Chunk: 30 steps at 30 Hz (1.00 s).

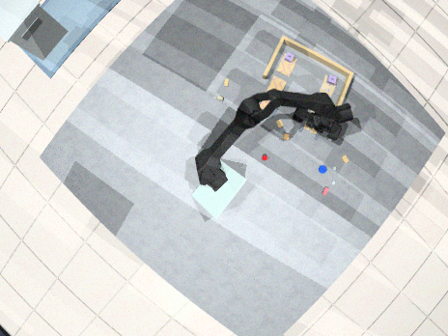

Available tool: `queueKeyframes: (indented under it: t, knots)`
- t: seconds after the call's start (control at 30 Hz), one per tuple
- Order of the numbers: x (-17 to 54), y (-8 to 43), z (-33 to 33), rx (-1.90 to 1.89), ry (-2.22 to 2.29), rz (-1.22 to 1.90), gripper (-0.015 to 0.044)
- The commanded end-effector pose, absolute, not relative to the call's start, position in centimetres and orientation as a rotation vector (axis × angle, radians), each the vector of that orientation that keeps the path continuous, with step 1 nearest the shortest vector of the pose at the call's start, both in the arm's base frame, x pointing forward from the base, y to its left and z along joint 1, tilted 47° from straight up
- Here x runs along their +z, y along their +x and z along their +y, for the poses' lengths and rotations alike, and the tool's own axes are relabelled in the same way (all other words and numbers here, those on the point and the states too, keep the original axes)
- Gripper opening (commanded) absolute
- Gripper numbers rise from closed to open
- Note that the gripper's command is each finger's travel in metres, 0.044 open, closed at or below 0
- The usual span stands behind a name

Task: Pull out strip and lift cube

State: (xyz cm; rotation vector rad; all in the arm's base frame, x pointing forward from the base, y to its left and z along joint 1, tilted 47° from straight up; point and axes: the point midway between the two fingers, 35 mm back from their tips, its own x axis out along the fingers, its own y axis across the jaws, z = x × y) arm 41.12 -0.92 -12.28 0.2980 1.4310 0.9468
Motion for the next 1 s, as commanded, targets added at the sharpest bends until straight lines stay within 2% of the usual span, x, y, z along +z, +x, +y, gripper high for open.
queueKeyframes:
  t: [0.0,0.97]
  knots:
    - [-12.5,41.1,-0.5,0.951,0.302,1.434,0.0000]
    - [-13.3,38.3,-1.6,0.950,0.302,1.435,0.0000]
